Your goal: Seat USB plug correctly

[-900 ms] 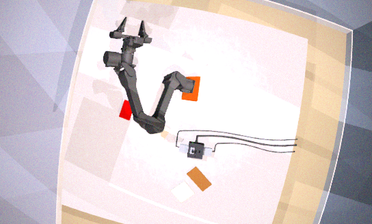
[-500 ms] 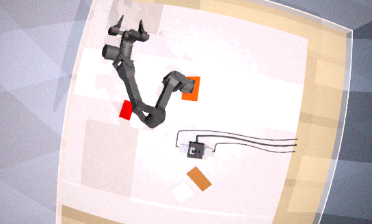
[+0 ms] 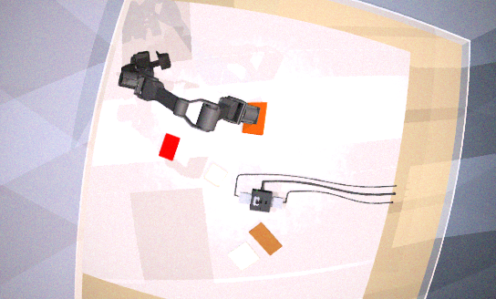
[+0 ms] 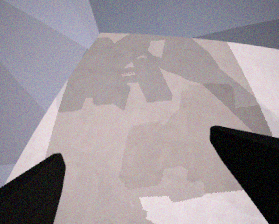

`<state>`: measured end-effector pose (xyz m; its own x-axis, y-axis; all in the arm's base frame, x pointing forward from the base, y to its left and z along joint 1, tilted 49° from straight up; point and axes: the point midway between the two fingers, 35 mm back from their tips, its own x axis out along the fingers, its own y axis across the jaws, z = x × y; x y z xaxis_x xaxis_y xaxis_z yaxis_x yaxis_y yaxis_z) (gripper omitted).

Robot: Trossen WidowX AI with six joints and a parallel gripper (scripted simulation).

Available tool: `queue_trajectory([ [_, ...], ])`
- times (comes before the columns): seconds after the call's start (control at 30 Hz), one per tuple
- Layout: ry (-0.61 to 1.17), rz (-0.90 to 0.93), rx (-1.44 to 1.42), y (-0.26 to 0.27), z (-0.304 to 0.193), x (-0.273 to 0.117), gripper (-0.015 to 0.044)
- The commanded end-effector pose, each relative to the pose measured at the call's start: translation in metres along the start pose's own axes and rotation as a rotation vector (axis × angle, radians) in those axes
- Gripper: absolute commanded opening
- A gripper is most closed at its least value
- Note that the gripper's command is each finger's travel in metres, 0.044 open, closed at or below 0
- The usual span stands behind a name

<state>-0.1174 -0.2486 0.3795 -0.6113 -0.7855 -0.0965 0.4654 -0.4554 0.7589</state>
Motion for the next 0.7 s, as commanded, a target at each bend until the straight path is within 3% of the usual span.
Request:
queue_trajectory([
  [0.0,0.159,0.118,-0.165,0.039,-0.044,-0.007,0.0440],
  [0.3,0.459,0.474,-0.554,0.119,-0.149,-0.070,0.0440],
  [0.67,0.780,0.945,-0.996,0.136,-0.263,-0.222,0.0440],
])
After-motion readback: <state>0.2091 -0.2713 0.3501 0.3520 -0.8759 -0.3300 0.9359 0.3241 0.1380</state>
